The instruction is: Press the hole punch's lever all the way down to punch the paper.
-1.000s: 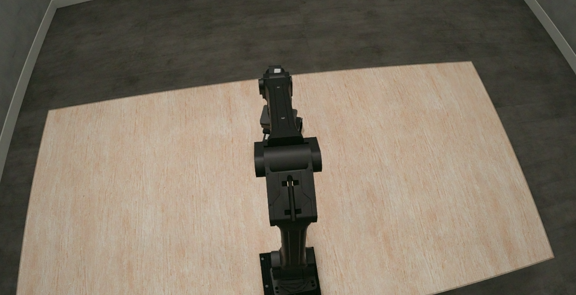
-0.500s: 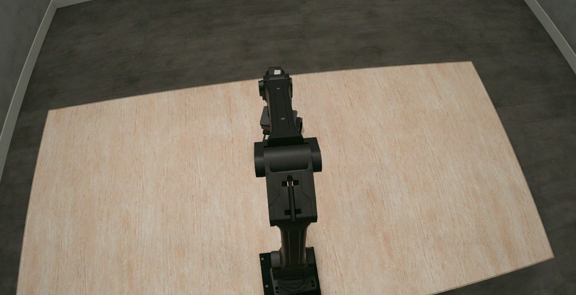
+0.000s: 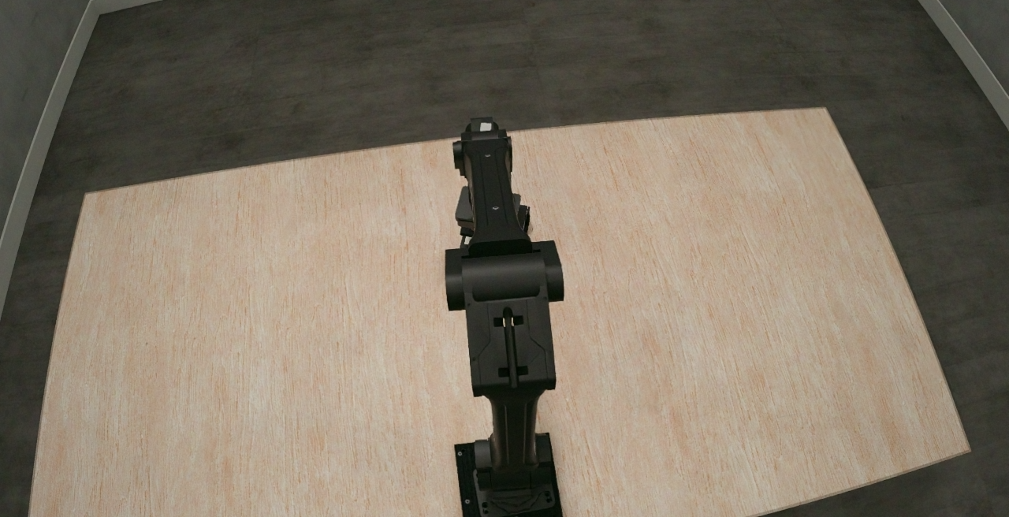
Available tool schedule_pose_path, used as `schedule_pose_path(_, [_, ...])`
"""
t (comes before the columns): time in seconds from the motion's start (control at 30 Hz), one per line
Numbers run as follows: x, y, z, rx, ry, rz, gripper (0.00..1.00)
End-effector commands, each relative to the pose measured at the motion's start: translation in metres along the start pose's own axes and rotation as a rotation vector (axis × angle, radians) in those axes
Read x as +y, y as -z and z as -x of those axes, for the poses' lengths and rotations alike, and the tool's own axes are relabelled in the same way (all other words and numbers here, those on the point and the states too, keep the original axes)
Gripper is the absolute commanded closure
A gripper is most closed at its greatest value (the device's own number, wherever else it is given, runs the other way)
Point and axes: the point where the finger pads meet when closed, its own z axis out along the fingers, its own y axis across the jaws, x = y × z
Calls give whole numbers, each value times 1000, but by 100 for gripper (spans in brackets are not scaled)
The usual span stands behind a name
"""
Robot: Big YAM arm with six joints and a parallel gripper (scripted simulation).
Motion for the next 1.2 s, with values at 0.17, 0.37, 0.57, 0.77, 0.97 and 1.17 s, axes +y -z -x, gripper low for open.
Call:
schedule_pose_path(0.17, [3, -28, 1, 15, -6, -5, 100])
schedule_pose_path(0.37, [3, -28, 1, 15, -6, -5, 100])
schedule_pose_path(0.57, [3, -28, 1, 15, -6, -5, 100])
schedule_pose_path(0.77, [3, -28, 1, 15, -6, -5, 100])
schedule_pose_path(0.97, [3, -31, 1, 15, -6, -5, 100])
schedule_pose_path(1.17, [3, -37, 0, 15, -6, -5, 100])
